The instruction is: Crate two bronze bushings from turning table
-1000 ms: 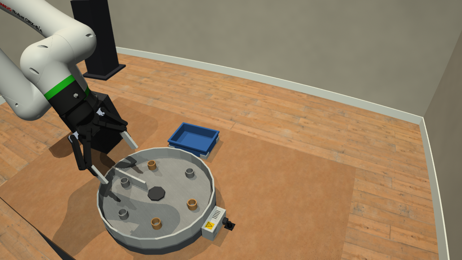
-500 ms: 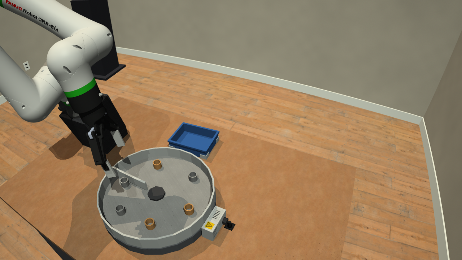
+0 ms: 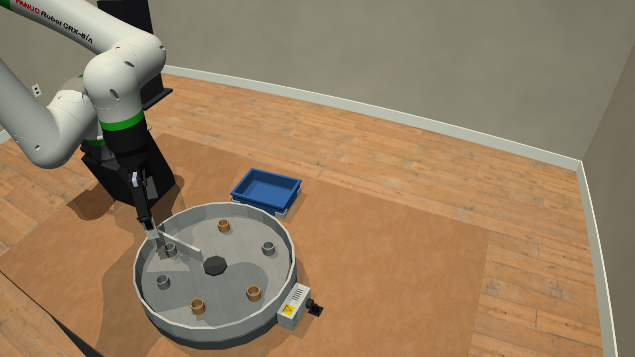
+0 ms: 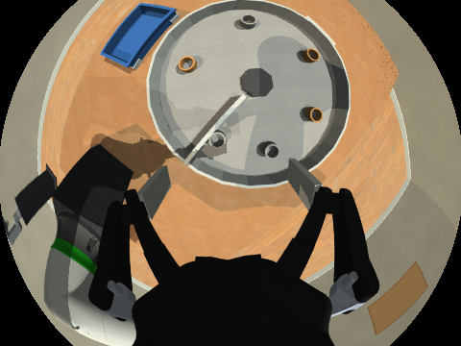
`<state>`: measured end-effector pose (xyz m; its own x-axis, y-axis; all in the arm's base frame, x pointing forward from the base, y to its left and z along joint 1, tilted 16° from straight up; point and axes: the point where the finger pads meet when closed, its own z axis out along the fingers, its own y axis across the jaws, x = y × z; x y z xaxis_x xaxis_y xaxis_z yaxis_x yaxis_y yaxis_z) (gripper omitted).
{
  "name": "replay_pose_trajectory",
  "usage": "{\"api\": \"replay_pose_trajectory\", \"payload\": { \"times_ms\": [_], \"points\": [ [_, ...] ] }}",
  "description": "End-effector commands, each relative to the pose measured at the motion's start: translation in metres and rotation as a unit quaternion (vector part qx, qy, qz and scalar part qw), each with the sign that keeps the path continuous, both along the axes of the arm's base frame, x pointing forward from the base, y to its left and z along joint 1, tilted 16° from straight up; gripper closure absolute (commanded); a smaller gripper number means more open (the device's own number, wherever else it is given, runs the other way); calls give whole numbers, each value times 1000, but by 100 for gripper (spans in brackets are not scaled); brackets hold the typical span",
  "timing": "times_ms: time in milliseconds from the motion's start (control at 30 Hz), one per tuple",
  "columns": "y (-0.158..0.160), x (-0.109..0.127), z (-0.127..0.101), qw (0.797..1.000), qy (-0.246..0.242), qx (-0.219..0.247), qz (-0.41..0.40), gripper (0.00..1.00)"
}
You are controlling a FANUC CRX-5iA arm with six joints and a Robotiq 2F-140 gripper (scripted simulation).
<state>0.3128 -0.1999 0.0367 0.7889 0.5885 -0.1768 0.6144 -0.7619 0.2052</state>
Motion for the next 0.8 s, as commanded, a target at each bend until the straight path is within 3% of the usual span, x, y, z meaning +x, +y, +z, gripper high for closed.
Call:
{"api": "replay_pose_trajectory", "payload": {
  "times_ms": [0,133,167,767],
  "points": [
    [0,0,0,1000,0,0,0,0],
    [0,0,0,1000,0,0,0,0],
    [0,0,0,1000,0,0,0,93],
    [0,0,0,1000,0,0,0,93]
  ]
}}
